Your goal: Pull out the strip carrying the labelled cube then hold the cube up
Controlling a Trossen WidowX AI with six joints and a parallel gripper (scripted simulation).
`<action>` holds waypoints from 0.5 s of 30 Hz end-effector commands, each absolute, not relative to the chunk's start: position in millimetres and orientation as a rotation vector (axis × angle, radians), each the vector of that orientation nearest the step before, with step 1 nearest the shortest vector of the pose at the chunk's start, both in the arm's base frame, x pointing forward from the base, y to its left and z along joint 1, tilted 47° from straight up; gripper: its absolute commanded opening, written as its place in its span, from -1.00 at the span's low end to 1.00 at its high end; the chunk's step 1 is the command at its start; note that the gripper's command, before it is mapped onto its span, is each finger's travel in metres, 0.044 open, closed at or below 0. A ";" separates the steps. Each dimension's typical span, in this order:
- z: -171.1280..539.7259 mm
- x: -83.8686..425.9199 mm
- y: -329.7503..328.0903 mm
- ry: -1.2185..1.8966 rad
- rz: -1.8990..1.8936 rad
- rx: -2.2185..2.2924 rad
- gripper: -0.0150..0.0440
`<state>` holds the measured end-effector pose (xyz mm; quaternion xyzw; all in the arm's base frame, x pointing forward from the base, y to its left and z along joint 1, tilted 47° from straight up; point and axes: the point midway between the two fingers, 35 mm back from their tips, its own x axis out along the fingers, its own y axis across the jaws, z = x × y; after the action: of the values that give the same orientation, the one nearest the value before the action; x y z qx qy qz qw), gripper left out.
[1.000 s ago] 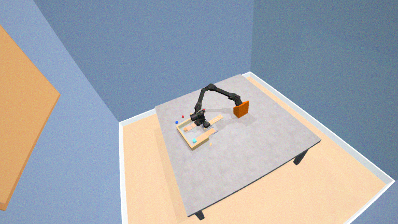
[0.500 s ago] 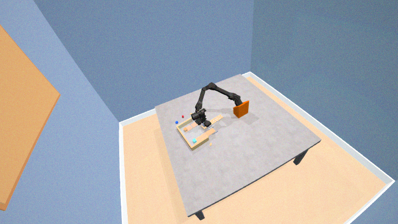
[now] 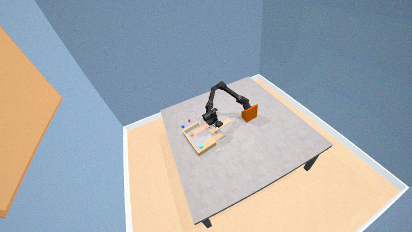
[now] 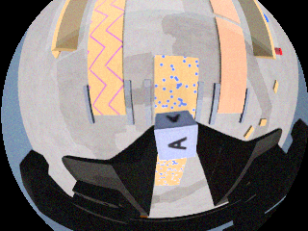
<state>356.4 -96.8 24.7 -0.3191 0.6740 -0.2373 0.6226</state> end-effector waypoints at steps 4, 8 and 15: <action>21.2 335.5 -91.7 1.554 -0.543 -0.731 -0.49; 18.8 321.2 -89.0 1.554 -0.543 -0.732 -0.49; 14.5 296.0 -85.1 1.556 -0.543 -0.732 -0.49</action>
<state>306.2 -87.3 17.1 -0.3205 0.6757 -0.2374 0.6199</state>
